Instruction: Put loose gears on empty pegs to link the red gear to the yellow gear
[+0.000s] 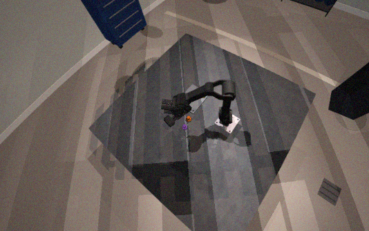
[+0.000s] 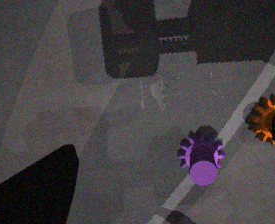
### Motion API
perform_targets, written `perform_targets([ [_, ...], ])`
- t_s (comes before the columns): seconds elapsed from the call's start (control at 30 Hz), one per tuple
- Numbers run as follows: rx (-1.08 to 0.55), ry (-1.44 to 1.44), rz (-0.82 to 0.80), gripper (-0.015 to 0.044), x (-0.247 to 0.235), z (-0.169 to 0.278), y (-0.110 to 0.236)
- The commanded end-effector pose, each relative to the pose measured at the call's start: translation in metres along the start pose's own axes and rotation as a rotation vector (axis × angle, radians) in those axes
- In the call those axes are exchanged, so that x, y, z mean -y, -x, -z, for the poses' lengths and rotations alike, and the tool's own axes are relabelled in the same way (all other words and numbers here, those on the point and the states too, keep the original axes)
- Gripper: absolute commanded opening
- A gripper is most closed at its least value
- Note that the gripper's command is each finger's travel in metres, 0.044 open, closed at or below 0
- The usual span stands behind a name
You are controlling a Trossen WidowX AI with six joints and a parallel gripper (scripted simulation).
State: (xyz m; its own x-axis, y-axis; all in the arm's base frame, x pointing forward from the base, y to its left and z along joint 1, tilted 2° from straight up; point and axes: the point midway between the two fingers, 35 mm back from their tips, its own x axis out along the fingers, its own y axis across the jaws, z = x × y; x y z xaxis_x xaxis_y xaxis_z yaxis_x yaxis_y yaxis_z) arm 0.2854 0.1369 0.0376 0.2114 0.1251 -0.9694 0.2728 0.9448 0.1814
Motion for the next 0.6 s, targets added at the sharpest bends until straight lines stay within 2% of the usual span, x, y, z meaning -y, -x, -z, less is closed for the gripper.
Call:
perform_targets([
  [0.0,-0.167,-0.061,0.149,0.0440,0.007,0.039,-0.022],
  [0.27,-0.183,-0.067,0.167,0.0440,0.012,0.048,-0.022],
  [0.57,-0.183,-0.067,0.167,0.0440,0.014,0.051,-0.038],
])
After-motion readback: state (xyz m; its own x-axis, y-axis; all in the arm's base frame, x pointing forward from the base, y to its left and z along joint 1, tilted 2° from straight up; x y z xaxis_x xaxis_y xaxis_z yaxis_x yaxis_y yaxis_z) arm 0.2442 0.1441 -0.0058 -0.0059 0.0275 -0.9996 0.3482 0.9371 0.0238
